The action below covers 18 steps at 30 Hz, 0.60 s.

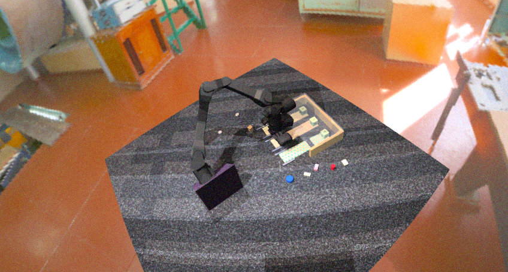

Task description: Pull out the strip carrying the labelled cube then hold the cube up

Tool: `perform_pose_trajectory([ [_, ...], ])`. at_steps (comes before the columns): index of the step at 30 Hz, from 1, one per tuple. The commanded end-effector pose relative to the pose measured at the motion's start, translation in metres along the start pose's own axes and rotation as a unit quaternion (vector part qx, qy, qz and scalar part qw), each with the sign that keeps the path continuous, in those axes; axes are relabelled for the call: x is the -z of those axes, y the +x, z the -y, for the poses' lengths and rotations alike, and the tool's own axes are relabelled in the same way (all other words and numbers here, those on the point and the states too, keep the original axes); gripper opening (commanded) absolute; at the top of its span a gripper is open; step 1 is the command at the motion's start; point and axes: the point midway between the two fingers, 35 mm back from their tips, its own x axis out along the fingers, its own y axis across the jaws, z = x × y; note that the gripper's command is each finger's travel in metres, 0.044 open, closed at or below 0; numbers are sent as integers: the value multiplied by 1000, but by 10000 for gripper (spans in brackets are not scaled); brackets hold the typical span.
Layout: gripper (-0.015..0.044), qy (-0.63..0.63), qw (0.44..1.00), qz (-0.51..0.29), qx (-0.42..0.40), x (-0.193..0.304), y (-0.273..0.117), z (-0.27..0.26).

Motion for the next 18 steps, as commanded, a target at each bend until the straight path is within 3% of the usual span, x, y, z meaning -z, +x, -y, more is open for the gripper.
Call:
perform_pose_trajectory([
  [1, 0, 1, 1000, 0, -2, 0, 1, 0],
  [18, 0, 1, 1000, 0, -2, 0, 2, 0],
])
